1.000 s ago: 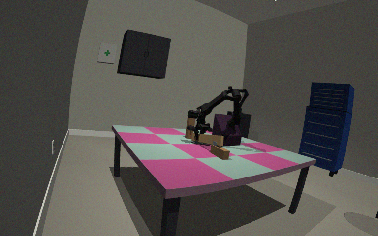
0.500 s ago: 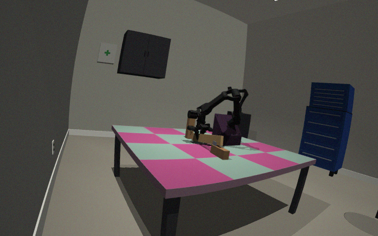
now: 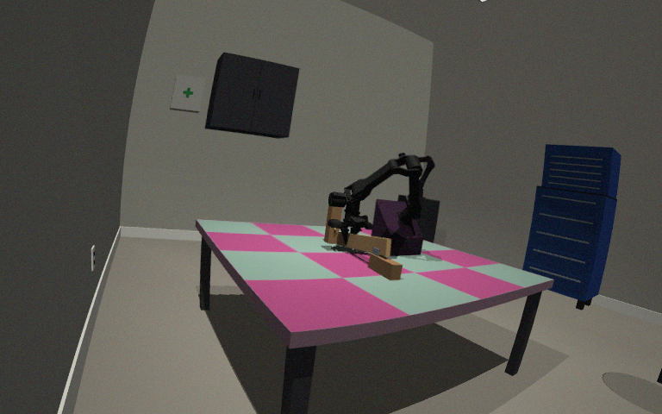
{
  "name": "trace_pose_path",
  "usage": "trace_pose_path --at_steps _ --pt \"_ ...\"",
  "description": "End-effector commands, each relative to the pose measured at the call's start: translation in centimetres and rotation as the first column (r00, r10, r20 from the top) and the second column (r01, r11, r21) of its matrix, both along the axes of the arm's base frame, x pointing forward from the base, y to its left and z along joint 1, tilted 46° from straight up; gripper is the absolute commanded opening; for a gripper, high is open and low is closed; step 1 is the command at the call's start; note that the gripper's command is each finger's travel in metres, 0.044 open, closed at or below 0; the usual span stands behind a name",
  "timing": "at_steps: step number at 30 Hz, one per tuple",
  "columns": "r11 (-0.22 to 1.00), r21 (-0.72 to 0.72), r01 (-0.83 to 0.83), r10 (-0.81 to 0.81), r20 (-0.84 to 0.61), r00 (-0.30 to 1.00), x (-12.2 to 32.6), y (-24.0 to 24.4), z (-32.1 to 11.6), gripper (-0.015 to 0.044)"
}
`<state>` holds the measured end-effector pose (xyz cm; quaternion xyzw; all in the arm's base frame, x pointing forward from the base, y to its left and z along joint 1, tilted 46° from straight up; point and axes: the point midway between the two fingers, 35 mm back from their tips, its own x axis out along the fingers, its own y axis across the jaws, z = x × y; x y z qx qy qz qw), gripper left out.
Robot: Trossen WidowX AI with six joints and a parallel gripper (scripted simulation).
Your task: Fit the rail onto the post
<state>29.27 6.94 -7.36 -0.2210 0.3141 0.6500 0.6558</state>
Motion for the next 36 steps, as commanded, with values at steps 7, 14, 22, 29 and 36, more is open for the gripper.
trace_pose_path --at_steps 7,14,22,29,36 --pt "1.000 0.008 0.006 -0.006 0.017 1.000 0.8 -0.6 0.7 0.0000" --pt "1.000 0.007 0.006 -0.006 0.017 1.000 0.9 -0.9 0.9 0.0000" --pt "1.000 0.007 0.006 -0.006 0.018 1.000 0.9 -1.2 1.2 0.0000" --pt "1.000 0.007 0.006 -0.006 0.018 1.000 0.9 -1.4 1.4 0.0000" --pt "1.000 0.007 0.006 -0.006 0.018 1.000 0.9 -1.7 1.7 0.0000"
